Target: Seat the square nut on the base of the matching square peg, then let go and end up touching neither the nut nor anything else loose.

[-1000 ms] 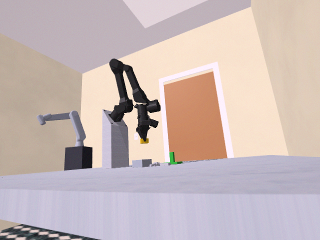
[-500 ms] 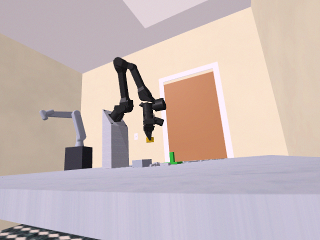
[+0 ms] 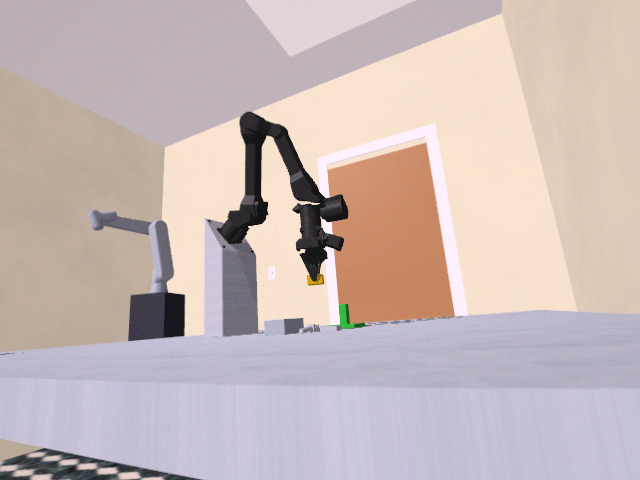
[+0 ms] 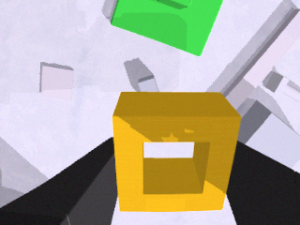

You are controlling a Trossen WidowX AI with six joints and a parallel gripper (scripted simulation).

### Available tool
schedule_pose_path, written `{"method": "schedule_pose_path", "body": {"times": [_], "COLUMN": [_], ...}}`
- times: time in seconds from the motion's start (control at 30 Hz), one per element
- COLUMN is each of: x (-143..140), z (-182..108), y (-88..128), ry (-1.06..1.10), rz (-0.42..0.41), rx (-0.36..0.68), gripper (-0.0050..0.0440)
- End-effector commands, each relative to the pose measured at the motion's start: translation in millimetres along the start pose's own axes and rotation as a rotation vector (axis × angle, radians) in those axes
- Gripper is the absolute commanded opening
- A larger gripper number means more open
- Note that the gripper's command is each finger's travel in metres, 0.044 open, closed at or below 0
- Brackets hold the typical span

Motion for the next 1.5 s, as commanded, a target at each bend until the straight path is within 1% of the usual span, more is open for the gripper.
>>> {"method": "schedule_pose_path", "body": {"times": [0.0,0.03,0.53,0.6,0.77,0.9,1.1,1.17,1.47], "x": [-1.0,-1.0,-1.9,-1.9,-1.4,-1.4,-1.3,-1.3,-1.3], "z": [8.8,8.8,56.0,56.0,69.0,69.5,69.4,69.4,68.6], "y": [-2.8,-2.8,-19.0,-19.0,-25.1,-26.4,-35.8,-35.8,-50.2], "ry": [-0.041,-0.041,-0.269,-0.269,-0.335,-0.338,-0.338,-0.338,-0.338], "rz": [-0.005,-0.005,-0.006,-0.006,-0.006,-0.006,-0.006,-0.006,-0.006], "rx": [0.007,0.007,0.006,0.006,0.006,0.006,0.006,0.006,0.006], "gripper": [0.0,0.0,0.0,0.0,0.0,0.0,0.0,0.0,0.0]}}
Point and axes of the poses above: the point midway between the two fingers, 35 mm back from their tips, its own y axis back along the fingers, its own x axis across the jaws, z = x × y, the point moved 2 cm from there along y, back along the fingers, and after that the axes turned 6 degrees about -y, right-handed, at the moved point
